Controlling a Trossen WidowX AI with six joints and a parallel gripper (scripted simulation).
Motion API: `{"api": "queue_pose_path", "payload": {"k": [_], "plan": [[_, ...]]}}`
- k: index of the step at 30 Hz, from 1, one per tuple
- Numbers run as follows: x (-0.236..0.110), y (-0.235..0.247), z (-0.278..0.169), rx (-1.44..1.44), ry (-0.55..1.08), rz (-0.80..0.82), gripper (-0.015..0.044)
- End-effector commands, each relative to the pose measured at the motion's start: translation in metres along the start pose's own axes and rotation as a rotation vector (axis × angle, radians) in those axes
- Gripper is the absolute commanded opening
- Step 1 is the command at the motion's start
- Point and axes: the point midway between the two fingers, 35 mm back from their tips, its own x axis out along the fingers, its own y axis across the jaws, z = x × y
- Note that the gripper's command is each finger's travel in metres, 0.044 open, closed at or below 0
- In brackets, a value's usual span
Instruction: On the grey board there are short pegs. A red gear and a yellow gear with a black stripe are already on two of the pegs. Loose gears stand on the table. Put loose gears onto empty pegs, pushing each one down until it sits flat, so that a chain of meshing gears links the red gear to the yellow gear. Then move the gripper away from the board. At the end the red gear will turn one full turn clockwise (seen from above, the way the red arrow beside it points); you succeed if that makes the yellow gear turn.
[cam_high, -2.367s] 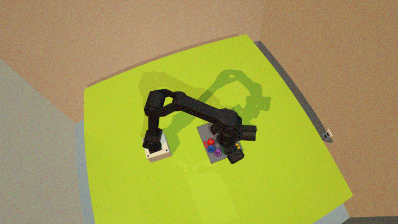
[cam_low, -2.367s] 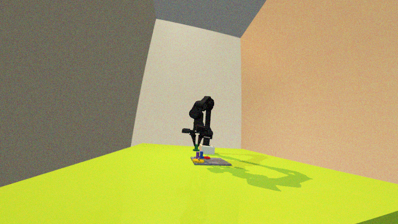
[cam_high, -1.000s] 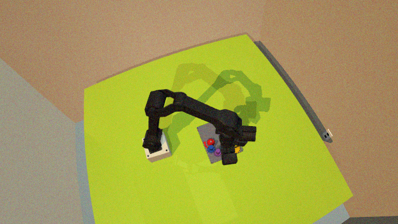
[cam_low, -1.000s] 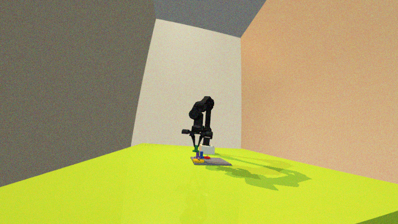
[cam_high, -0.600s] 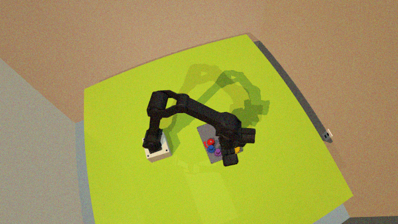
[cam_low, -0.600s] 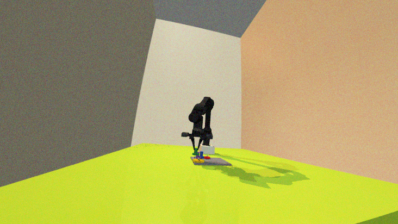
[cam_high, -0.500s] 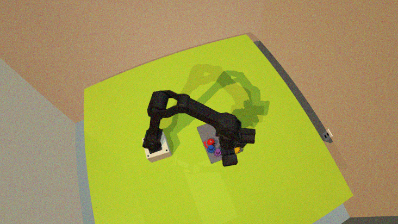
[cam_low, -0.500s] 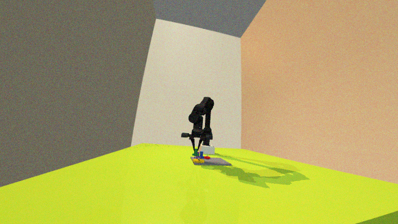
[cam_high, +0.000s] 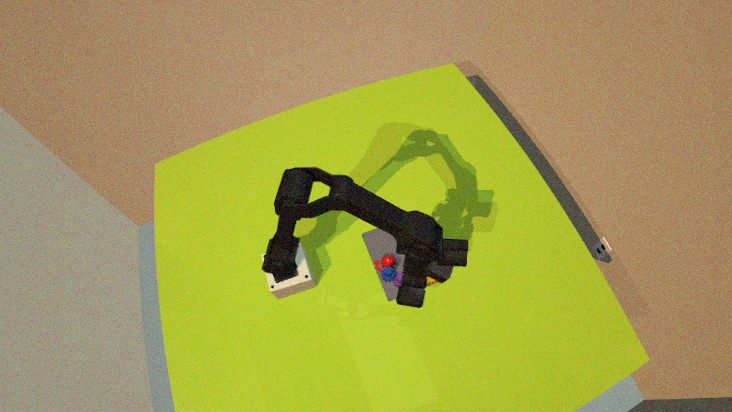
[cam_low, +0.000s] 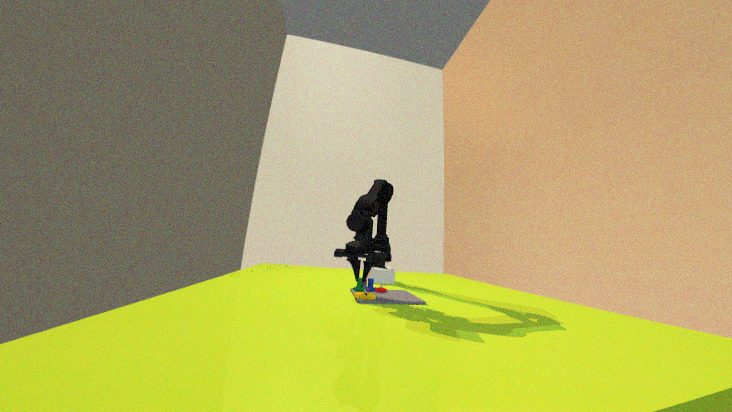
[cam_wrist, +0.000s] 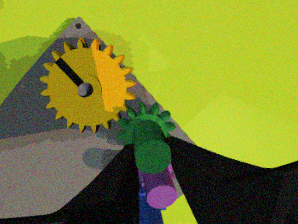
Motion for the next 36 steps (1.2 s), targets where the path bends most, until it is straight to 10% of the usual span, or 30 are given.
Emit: {"api": "queue_pose_path", "payload": {"k": [1,22,36], "plan": [[0.0011,-0.0002,0.0006,0.039,-0.001,0.000,0.0000],[0.0032,-0.0005,0.0003,-0.445,-0.001,0.000,0.0000],[0.0054,0.0007,0.0000,-0.224,-0.001,0.000,0.0000]]}}
